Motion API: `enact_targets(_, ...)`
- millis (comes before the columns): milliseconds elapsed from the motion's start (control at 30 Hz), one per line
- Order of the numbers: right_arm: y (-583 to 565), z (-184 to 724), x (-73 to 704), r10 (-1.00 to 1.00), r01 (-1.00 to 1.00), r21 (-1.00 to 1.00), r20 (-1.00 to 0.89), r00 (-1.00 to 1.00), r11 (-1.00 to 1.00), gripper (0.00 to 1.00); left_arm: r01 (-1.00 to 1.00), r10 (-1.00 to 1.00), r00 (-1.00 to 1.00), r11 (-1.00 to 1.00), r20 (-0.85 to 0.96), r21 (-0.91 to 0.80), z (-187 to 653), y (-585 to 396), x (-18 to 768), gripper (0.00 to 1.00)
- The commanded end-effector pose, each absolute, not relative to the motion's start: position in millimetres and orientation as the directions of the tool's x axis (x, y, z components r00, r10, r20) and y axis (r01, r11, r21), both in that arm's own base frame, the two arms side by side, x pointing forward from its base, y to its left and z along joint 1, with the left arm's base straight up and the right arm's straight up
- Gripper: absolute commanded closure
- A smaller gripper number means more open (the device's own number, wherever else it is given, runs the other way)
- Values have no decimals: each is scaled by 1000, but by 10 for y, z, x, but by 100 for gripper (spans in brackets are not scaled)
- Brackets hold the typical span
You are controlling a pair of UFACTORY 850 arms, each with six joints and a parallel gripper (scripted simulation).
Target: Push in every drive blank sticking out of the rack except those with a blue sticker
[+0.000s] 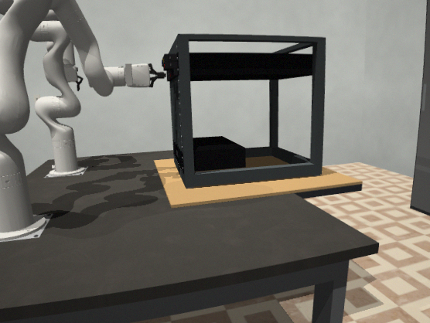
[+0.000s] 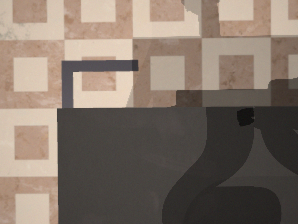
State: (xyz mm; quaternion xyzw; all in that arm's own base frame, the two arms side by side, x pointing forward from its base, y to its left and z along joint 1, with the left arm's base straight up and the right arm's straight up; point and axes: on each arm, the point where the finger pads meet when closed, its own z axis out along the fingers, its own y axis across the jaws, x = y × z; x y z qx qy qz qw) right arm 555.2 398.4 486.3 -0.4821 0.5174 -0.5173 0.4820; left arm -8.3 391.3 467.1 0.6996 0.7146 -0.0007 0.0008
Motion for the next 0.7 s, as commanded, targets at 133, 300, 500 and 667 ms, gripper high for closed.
enact_targets(133, 4008, 4874, 5197, -997, 1, -1000, -1, -71, 1, 100, 1000, 1000, -21, 21, 0, 0, 4680, 3917, -83, 0)
enact_targets(300, 4026, 4873, 4948, -997, 1, -1000, -1, -71, 1, 100, 1000, 1000, -21, 21, 0, 0, 4680, 3917, -83, 0)
enact_targets(500, 4034, 4873, 4838, -997, 1, -1000, -1, -71, 1, 100, 1000, 1000, -21, 21, 0, 0, 4680, 3917, -83, 0)
enact_targets(667, 4034, 4873, 4830, -997, 1, -1000, -1, -71, 1, 100, 1000, 1000, -21, 21, 0, 0, 4680, 3917, -83, 0)
